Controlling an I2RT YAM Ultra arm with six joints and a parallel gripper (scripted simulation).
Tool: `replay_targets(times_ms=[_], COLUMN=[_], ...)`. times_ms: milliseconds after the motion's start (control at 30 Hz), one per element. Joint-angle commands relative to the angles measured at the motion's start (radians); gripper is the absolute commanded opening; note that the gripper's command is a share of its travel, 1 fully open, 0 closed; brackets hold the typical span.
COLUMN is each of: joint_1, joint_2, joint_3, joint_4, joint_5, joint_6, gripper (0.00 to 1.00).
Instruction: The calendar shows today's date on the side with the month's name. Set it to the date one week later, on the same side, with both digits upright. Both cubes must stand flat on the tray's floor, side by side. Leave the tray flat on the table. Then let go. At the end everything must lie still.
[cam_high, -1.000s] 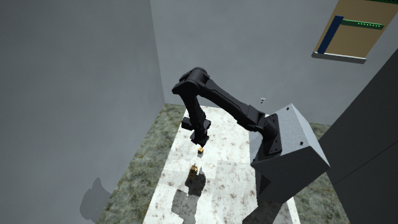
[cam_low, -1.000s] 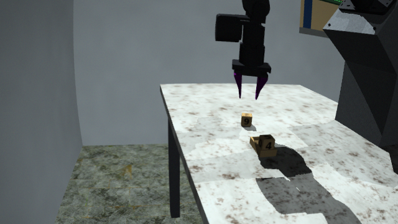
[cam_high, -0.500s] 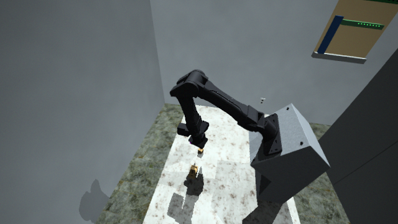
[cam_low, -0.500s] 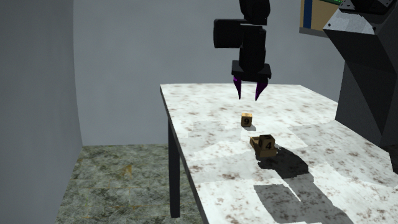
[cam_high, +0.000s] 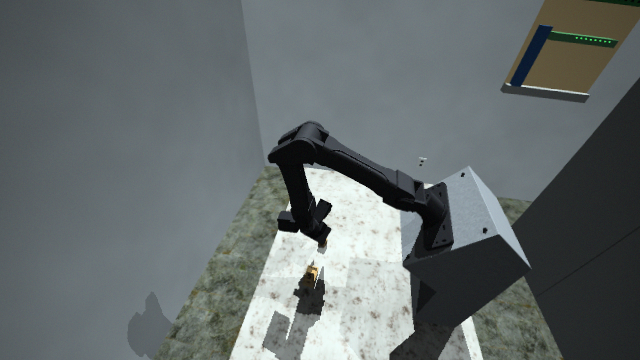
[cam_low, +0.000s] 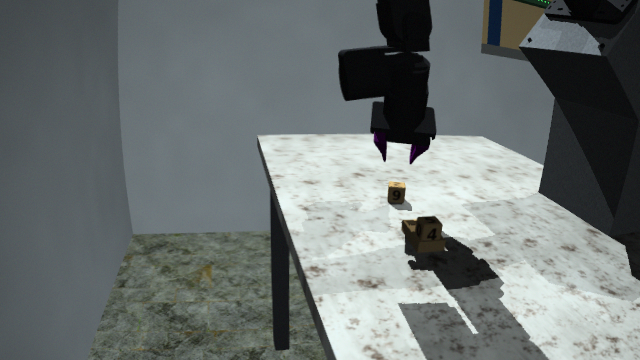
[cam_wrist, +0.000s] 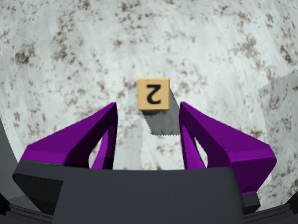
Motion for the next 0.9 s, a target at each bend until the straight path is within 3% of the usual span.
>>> replay_targets(times_ms=[0, 100, 200, 867], joint_1=[0.016, 0.054, 0.075, 0.077], joint_2=[0.014, 0.062, 0.088, 0.093], joint_3=[0.027, 0.091, 0.126, 0.131], joint_4=[-0.079, -0.161, -0.205, -0.208], joint_5=[0.109, 0.217, 0.276, 0.282], joint_6=[0.05, 0.112, 0.146, 0.149], gripper=[0.45, 0.45, 0.45, 0.45])
